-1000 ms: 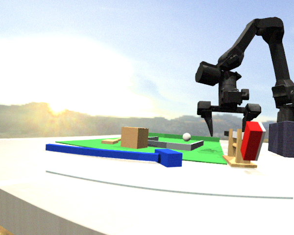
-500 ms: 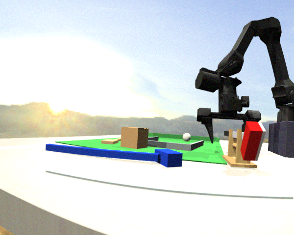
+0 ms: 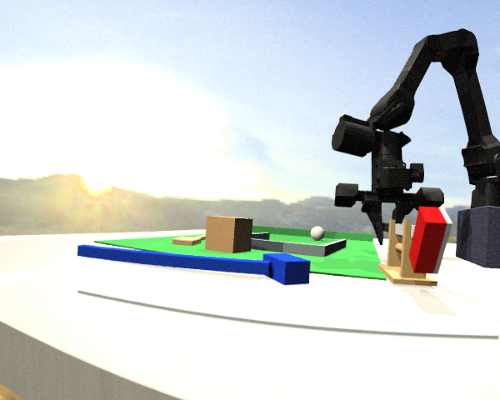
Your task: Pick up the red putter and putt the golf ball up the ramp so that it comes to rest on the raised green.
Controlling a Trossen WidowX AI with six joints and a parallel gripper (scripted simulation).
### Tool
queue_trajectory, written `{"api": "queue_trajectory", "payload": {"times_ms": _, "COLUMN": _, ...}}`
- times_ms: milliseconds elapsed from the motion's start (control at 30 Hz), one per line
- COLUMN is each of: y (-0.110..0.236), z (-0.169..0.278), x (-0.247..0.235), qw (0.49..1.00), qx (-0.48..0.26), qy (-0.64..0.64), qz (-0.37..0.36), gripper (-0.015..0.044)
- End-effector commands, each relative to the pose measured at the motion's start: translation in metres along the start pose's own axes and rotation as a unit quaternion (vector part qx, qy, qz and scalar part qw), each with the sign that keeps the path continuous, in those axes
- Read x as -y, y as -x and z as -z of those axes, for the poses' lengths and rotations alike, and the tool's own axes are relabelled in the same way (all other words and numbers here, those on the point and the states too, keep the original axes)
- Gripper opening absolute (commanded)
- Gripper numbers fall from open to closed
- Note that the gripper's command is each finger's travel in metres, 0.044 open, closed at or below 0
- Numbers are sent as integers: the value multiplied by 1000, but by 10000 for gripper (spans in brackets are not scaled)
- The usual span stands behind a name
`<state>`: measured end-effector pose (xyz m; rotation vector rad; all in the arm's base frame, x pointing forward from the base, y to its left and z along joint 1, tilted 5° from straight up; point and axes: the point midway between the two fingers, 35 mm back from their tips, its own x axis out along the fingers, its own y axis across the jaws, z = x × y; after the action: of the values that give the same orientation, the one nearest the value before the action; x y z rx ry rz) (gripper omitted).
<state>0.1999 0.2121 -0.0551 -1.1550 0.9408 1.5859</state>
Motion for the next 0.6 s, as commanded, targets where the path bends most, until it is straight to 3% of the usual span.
{"api": "queue_trajectory", "payload": {"times_ms": 0, "y": 0, "z": 0, "x": 0, "qw": 1000, "qx": 0, "qy": 0, "qz": 0, "gripper": 26}}
{"api": "queue_trajectory", "payload": {"times_ms": 233, "y": 10, "z": -4, "x": 2, "qw": 1000, "qx": 0, "qy": 0, "qz": 0, "gripper": 0}}
{"api": "queue_trajectory", "payload": {"times_ms": 567, "y": 78, "z": -23, "x": 3, "qw": 1000, "qx": 0, "qy": 0, "qz": 0, "gripper": 0}}
